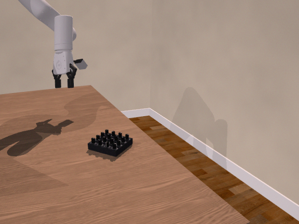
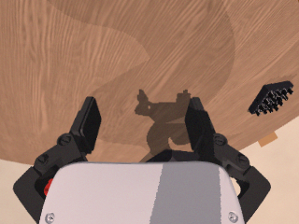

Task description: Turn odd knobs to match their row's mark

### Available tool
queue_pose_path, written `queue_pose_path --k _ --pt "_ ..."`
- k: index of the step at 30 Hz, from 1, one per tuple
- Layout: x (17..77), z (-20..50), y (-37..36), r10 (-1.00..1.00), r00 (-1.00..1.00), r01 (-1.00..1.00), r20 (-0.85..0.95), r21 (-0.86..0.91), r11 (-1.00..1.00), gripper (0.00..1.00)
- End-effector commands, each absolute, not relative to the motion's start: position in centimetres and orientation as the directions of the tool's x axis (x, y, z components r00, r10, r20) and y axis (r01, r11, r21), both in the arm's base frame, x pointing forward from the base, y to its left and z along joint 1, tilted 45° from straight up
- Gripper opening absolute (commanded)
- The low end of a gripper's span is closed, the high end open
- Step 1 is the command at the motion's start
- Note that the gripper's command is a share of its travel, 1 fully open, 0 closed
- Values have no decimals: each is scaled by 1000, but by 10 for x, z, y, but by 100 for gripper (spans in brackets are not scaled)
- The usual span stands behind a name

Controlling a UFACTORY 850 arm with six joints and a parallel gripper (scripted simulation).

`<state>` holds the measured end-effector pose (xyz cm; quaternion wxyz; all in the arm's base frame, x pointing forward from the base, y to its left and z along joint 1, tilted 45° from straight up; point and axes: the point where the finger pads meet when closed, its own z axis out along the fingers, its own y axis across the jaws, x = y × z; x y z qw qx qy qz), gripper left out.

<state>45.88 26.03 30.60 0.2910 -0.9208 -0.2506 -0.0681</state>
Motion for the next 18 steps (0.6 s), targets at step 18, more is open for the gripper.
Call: queue_pose_path --k 18 --pt "530 180 156 453 832 553 318 -527 -645 100"
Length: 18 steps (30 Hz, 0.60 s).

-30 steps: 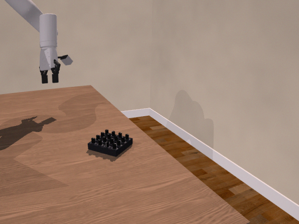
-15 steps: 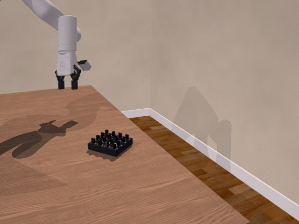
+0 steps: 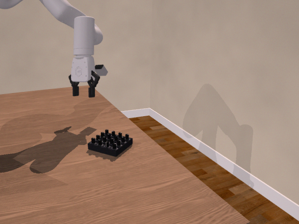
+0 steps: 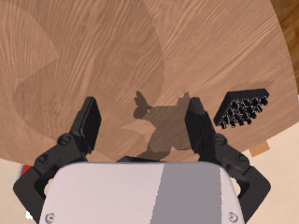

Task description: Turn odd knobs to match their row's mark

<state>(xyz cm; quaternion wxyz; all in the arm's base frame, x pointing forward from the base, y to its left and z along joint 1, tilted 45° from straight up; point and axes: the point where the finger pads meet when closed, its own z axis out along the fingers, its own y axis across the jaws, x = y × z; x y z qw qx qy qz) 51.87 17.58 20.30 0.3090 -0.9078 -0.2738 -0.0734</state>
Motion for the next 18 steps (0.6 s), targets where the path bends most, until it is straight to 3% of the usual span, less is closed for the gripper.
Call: queue_pose_path --k 1,18 --pt "532 173 151 454 831 556 322 -528 -642 100" --pt "542 69 62 446 806 592 390 -542 -597 100"
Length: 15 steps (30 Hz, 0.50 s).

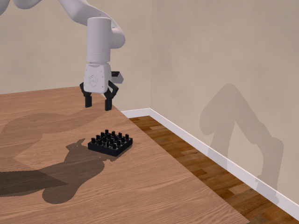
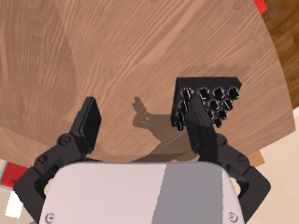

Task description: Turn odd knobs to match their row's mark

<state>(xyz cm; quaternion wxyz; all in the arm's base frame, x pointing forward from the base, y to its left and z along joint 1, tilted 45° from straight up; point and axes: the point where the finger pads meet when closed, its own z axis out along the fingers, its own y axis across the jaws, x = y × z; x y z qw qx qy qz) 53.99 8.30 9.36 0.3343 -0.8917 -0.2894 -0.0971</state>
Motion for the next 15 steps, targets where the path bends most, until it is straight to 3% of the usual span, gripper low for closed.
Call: queue_pose_path --k 1,15 --pt "542 62 57 444 804 595 395 -542 -594 100" --pt "529 -7 4 424 784 620 453 -540 -569 100"
